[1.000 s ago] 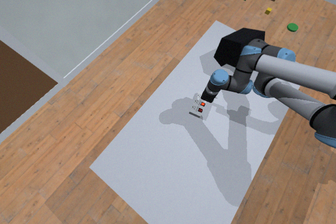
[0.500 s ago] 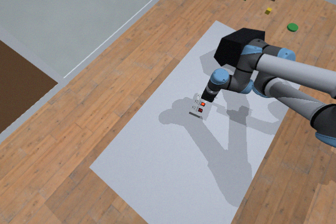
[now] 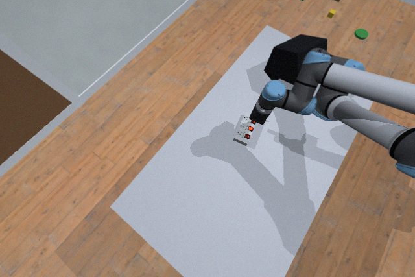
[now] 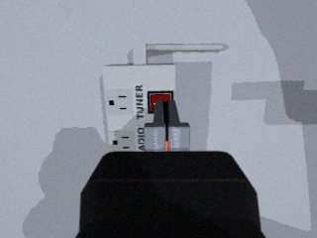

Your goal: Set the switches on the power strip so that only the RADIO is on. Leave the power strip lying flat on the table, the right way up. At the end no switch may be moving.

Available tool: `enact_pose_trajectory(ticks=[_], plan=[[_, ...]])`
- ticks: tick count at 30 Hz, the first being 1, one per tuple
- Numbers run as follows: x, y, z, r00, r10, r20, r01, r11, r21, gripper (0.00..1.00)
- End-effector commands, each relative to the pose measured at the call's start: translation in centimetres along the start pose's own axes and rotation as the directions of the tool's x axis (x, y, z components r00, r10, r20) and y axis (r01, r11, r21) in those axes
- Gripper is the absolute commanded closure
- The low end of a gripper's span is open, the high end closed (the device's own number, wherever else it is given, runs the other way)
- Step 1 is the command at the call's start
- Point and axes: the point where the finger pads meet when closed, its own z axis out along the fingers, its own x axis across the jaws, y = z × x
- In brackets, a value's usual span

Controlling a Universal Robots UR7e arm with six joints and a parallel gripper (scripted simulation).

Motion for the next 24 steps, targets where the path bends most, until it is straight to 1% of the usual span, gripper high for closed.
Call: enact_pose_trajectory(ticks=[1,16,17,21,24], plan=[[0.0,0.1,-0.5,1.0,-0.003,0.0,0.003,1.0,0.001,1.0],[0.1,0.0,-0.3,1.0,-0.002,-0.003,0.002,1.0,0.002,1.0],[0.1,0.0,-0.3,1.0,-0.002,-0.003,0.002,1.0,0.002,0.0],[0.0,0.1,-0.7,1.0,-0.003,0.0,0.003,1.0,0.001,0.0],[0.0,0.1,-1.4,1.0,-0.003,0.0,0.003,1.0,0.001,0.0]])
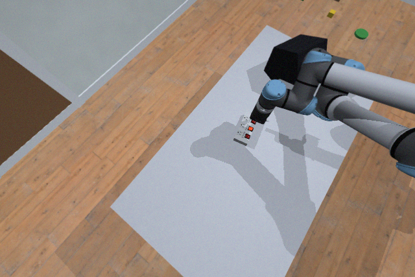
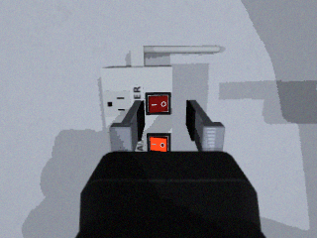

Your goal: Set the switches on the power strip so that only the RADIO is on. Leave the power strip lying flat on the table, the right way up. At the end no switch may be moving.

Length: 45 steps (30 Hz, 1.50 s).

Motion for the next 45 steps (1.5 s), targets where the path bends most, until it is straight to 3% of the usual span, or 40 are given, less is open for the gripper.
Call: enact_pose_trajectory(ticks=[1,5,19,26,45], plan=[[-0.2,0.2,-1.4,1.0,-0.005,0.007,0.005,1.0,-0.002,0.0],[-0.2,0.2,-2.2,1.0,-0.005,0.007,0.005,1.0,-0.002,0.0],[-0.2,0.2,-9.3,1.0,-0.005,0.008,0.005,1.0,-0.001,0.0],[-0.2,0.2,-10.2,1.0,-0.005,0.008,0.005,1.0,-0.001,0.0],[-0.1,0.1,-10.0,1.0,-0.004,0.005,0.004,1.0,-0.001,0.0]])
